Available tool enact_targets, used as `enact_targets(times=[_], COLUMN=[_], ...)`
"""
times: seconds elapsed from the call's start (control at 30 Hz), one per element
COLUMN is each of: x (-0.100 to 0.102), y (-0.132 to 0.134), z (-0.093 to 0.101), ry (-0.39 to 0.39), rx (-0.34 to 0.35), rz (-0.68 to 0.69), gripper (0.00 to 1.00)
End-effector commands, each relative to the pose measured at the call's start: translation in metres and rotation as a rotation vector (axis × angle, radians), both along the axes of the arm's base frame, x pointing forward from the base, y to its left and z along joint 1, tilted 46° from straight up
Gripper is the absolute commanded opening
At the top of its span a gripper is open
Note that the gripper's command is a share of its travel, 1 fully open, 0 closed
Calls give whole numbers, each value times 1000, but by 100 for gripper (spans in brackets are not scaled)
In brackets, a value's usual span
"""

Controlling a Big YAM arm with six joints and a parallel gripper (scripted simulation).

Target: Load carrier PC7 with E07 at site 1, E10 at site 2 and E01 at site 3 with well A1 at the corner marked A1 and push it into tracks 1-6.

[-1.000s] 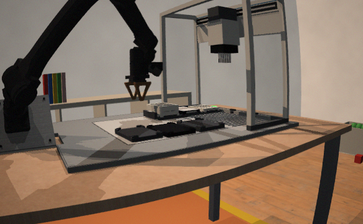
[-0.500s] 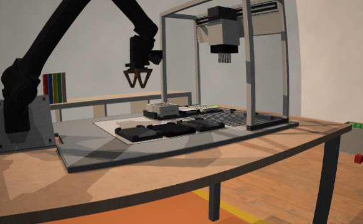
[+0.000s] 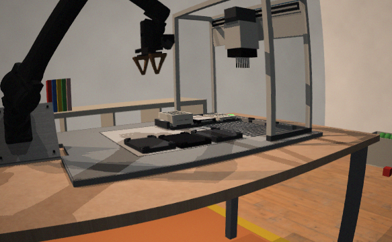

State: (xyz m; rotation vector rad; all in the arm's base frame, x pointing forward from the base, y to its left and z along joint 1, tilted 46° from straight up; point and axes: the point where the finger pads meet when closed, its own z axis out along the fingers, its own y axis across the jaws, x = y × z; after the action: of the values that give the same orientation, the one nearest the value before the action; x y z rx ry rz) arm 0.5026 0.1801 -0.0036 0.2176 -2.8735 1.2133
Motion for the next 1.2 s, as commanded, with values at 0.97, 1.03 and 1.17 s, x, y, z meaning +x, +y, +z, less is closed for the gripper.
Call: enact_targets(times=[0.97,1.03,1.17], x=[-2,-2,1], y=[63,63,55], z=[58,57,57], ry=[-556,-574,-629], rx=[120,126,134], rz=[573,592,635], gripper=[100,100,100])
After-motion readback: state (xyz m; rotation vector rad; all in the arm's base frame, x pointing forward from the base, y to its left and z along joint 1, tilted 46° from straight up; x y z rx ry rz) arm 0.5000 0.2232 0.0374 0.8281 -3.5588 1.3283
